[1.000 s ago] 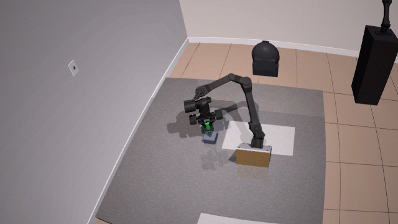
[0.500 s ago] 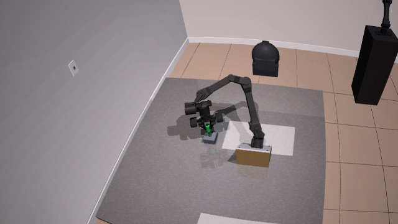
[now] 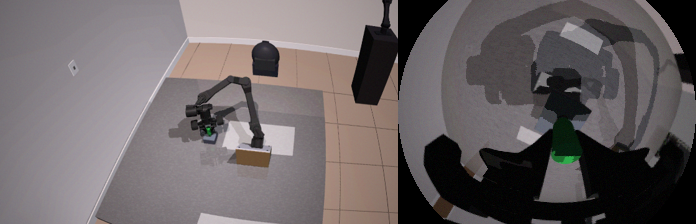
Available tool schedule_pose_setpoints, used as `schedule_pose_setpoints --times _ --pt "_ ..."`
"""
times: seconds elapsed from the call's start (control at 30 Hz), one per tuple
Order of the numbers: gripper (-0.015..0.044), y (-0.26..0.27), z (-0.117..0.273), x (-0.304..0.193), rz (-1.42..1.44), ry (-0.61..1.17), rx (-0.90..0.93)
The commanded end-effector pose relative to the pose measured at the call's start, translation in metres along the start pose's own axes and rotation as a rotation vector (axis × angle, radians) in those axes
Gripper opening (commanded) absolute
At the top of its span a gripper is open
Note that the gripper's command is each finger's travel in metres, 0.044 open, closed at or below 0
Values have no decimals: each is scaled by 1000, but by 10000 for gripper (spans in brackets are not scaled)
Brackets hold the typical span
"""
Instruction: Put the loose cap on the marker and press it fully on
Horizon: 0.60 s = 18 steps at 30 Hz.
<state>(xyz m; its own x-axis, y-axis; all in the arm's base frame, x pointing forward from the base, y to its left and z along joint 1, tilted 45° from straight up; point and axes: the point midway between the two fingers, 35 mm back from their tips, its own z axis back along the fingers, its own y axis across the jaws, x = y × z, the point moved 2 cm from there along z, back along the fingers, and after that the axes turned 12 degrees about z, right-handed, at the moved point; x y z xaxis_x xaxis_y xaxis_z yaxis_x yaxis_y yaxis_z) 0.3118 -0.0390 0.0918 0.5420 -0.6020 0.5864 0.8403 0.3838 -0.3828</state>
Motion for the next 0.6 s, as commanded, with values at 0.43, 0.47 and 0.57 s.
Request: schedule_pose_setpoints --times 0.43,0.47,0.57 --pt "157 -1 -3 -1 3 0 -1" --pt "184 -1 -3 -1 3 0 -1" --pt "263 -1 -3 -1 3 0 -1"
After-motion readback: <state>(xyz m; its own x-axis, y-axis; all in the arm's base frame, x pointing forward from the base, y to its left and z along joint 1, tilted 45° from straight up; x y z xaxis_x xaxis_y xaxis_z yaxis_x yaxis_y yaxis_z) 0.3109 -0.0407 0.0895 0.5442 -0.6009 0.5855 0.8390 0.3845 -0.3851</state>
